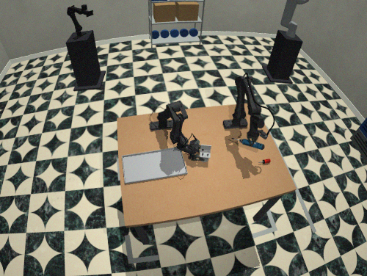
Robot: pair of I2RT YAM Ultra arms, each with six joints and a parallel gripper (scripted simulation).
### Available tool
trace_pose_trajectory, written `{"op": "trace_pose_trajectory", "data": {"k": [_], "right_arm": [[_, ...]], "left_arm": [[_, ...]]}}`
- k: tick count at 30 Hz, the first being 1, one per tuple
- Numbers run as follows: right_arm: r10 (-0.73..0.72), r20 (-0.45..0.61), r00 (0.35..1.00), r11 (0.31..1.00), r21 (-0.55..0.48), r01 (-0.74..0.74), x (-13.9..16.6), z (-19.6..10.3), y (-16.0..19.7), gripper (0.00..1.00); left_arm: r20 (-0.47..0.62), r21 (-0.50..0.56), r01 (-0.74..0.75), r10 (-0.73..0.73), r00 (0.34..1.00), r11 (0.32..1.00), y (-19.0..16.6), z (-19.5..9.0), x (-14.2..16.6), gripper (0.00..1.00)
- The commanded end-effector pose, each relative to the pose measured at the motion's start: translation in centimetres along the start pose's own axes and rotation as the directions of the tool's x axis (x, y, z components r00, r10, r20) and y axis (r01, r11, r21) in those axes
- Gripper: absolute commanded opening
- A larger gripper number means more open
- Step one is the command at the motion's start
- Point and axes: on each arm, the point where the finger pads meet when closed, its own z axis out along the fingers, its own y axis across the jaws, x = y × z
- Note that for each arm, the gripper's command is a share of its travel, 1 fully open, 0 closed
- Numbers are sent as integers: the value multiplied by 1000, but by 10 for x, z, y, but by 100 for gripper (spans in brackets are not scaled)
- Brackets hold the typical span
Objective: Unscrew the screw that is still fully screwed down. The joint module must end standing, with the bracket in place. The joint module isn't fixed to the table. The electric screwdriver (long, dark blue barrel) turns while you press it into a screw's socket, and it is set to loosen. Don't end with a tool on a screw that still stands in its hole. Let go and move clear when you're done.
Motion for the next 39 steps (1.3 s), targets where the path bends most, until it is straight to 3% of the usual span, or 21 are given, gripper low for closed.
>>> {"op": "trace_pose_trajectory", "data": {"k": [1,7,12,24,29,39], "right_arm": [[1,-6,1000,1000,-16,-1,3,8,1,59],[1,-6,1000,1000,-16,-1,3,8,1,59],[1,-6,1000,1000,-16,-1,3,8,1,59],[1,-6,1000,1000,-16,-1,3,8,1,59],[1,-6,1000,1000,-16,-1,3,8,1,59],[1,-6,1000,1000,-16,-1,3,8,1,59]], "left_arm": [[15,-24,82,-82,997,996,4,-6,-15,42],[-13,-95,184,-186,982,978,24,-5,-19,42],[10,-67,184,-184,983,981,20,-14,-22,42],[-32,-244,377,-397,917,893,64,-9,-22,42],[-13,-214,381,-392,920,899,60,-17,-25,42],[-20,-363,517,-561,827,775,95,-17,-20,42]]}}
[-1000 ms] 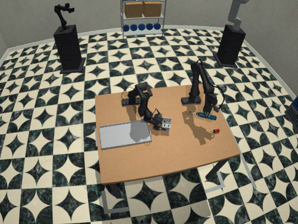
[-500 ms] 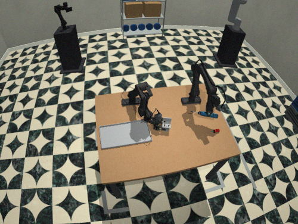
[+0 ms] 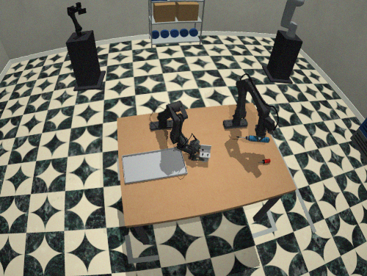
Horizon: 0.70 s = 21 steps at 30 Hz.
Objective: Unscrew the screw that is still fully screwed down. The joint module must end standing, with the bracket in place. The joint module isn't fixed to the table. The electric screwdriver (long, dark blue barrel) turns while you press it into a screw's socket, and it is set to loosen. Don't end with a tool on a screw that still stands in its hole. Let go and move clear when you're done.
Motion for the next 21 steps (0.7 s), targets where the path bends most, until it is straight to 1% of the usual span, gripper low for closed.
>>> {"op": "trace_pose_trajectory", "data": {"k": [1,2,4,7,9,19,21], "right_arm": [[1,-6,1000,1000,-16,-1,3,8,1,59],[1,-6,1000,1000,-16,-1,3,8,1,59],[1,-6,1000,1000,-16,-1,3,8,1,59],[1,-6,1000,1000,-16,-1,3,8,1,59],[1,-6,1000,1000,-16,-1,3,8,1,59],[1,-6,1000,1000,-16,-1,3,8,1,59],[1,-6,1000,1000,-16,-1,3,8,1,59]], "left_arm": [[-7,-35,89,-90,996,995,6,-8,-9,42],[-11,-47,107,-108,994,993,9,-8,-10,42],[5,-16,108,-108,994,994,7,-16,-11,42],[5,-14,108,-108,994,994,7,-17,-11,42],[-20,-70,144,-145,989,987,15,-9,-12,42],[-41,-192,315,-328,944,929,44,-12,-21,42],[-29,-161,318,-327,945,934,42,-19,-22,42]]}}
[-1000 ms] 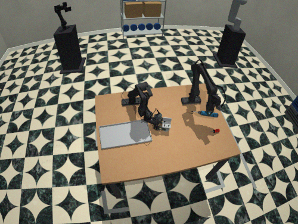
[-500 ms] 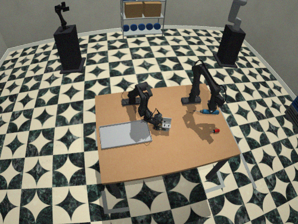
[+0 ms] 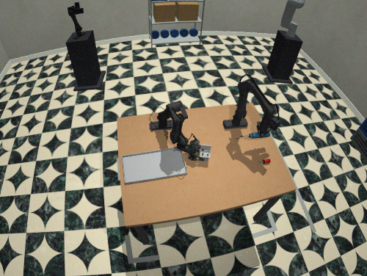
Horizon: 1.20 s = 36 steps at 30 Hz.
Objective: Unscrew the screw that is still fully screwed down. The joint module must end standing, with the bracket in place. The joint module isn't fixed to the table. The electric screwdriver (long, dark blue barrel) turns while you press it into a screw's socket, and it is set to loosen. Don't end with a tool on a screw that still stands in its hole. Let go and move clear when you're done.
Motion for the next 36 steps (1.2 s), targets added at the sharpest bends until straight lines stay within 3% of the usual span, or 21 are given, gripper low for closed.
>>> {"op": "trace_pose_trajectory", "data": {"k": [1,20,24,32,36], "right_arm": [[1,-6,1000,1000,-16,-1,3,8,1,59],[1,-6,1000,1000,-16,-1,3,8,1,59],[1,-6,1000,1000,-16,-1,3,8,1,59],[1,-6,1000,1000,-16,-1,3,8,1,59],[1,-6,1000,1000,-16,-1,3,8,1,59]], "left_arm": [[7,11,44,-44,999,999,3,-15,-3,42],[0,-3,33,-33,999,999,1,-16,1,42],[-16,-41,32,-33,999,999,7,8,4,42],[-12,-32,32,-32,999,999,8,23,4,42],[10,21,32,-32,999,999,-5,9,-2,42]]}}
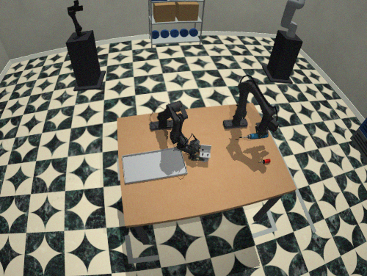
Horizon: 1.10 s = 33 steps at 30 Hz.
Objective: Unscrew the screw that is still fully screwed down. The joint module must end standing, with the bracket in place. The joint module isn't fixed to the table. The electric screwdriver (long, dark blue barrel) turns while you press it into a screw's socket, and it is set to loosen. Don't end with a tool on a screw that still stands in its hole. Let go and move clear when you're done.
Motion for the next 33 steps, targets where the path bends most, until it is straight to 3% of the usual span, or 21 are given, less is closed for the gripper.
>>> {"op": "trace_pose_trajectory", "data": {"k": [1,3,13,15,18,20,30,33], "right_arm": [[1,-6,1000,1000,-16,-1,3,8,1,59],[1,-6,1000,1000,-16,-1,3,8,1,59],[1,-6,1000,1000,-16,-1,3,8,1,59],[1,-6,1000,1000,-16,-1,3,8,1,59],[1,-6,1000,1000,-16,-1,3,8,1,59],[1,-6,1000,1000,-16,-1,3,8,1,59],[1,-6,1000,1000,-16,-1,3,8,1,59],[1,-6,1000,1000,-16,-1,3,8,1,59]], "left_arm": [[27,60,0,-2,1000,998,-15,-10,-4,42],[2,0,1,-1,1000,1000,-2,9,1,42],[1,0,1,-1,1000,1000,-2,30,1,42],[29,65,0,-2,1000,998,-16,13,-5,42],[29,66,0,-2,1000,998,-16,13,-5,42],[0,-3,1,-1,1000,1000,-2,35,1,42],[0,-3,1,-1,1000,1000,-1,56,1,42],[30,69,0,-2,1000,998,-18,38,-6,42]]}}
